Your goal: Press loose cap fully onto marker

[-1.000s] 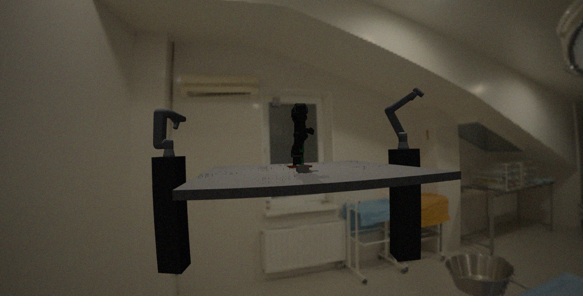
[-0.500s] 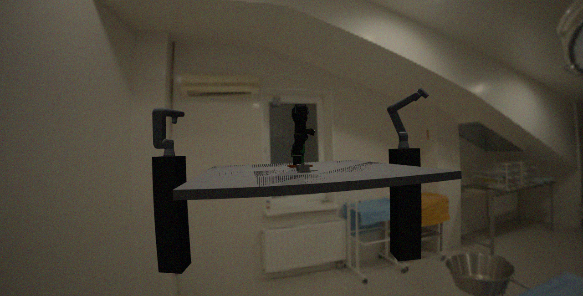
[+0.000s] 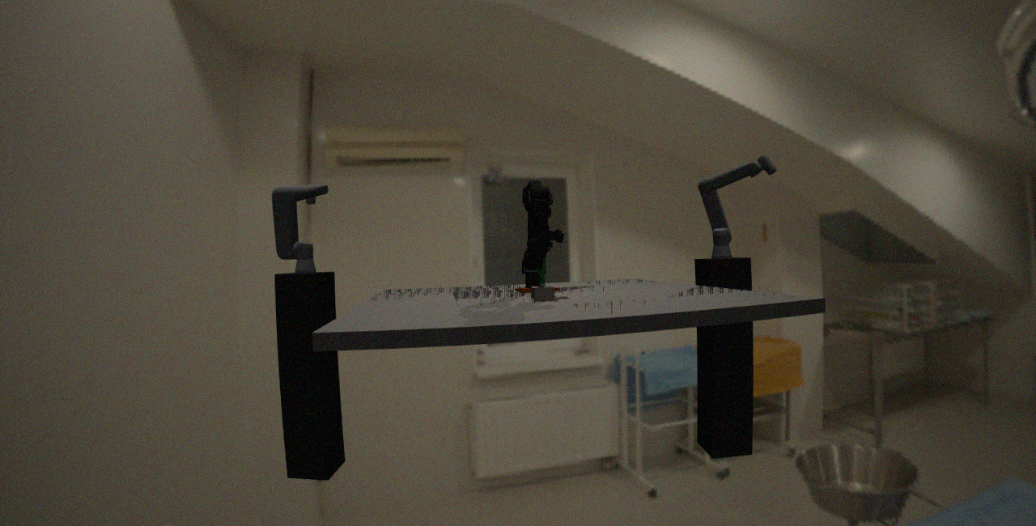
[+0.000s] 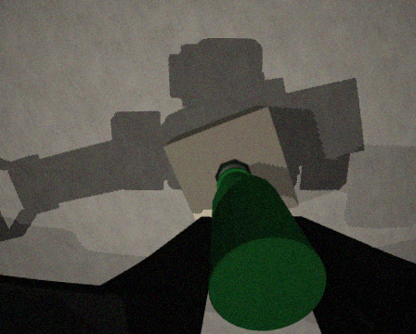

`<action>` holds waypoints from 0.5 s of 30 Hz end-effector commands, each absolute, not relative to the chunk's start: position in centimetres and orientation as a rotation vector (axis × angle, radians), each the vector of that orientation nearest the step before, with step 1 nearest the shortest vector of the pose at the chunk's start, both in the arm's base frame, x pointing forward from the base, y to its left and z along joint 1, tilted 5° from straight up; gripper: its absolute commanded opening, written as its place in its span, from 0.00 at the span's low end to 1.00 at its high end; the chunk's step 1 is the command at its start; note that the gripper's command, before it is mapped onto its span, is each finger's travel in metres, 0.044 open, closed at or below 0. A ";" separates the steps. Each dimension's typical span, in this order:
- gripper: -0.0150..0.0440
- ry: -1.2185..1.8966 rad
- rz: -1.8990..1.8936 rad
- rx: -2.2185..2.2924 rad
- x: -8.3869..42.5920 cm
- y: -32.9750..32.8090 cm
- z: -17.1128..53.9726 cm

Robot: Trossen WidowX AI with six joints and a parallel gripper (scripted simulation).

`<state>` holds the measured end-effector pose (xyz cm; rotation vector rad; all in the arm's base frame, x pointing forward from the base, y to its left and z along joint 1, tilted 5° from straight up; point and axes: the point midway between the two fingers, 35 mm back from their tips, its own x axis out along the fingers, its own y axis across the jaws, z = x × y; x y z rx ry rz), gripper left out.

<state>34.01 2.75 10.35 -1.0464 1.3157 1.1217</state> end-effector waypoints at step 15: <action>0.25 1.318 1.124 -1.040 33.7 2.8 7.6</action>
